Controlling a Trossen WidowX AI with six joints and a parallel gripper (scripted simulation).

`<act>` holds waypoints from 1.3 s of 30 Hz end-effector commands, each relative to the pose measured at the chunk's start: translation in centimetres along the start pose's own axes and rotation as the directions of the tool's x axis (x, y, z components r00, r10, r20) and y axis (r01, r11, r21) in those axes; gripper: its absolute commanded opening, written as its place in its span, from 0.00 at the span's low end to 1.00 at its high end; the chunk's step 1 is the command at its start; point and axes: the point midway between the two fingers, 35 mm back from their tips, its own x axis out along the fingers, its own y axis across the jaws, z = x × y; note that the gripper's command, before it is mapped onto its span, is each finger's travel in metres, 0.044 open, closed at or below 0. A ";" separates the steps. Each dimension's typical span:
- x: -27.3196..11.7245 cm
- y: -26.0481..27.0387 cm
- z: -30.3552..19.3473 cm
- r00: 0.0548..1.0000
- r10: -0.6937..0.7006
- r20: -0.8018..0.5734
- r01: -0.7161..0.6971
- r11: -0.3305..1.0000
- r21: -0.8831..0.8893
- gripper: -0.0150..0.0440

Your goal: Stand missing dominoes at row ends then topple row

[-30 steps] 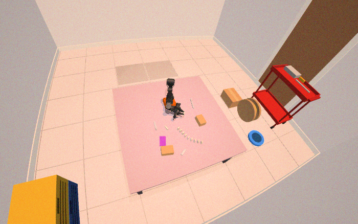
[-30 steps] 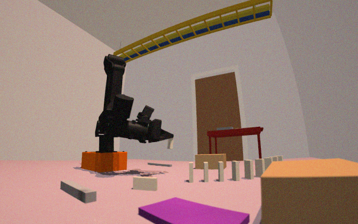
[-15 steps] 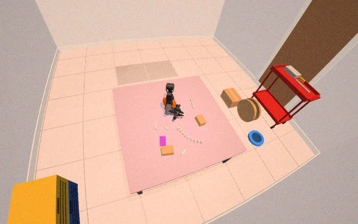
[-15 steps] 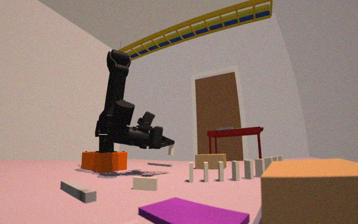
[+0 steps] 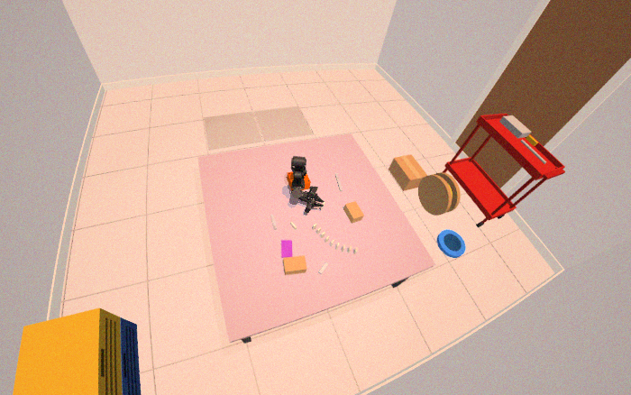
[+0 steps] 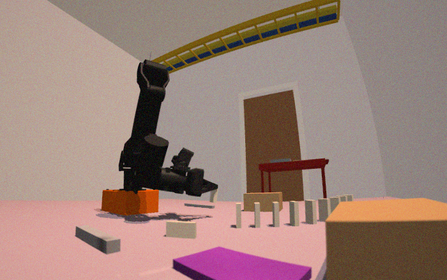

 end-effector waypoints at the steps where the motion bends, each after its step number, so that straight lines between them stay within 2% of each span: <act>1: 0.1 0.0 -0.7 1.000 0.005 0.001 -0.005 1.000 -0.010 0.44; 18: 0.4 0.9 -3.4 1.000 0.018 -0.005 -0.018 1.000 -0.010 0.44; 30: 0.4 1.0 -3.5 1.000 0.019 -0.006 -0.019 1.000 -0.010 0.44; 39: 0.4 1.0 -3.5 1.000 0.019 -0.006 -0.019 1.000 -0.010 0.84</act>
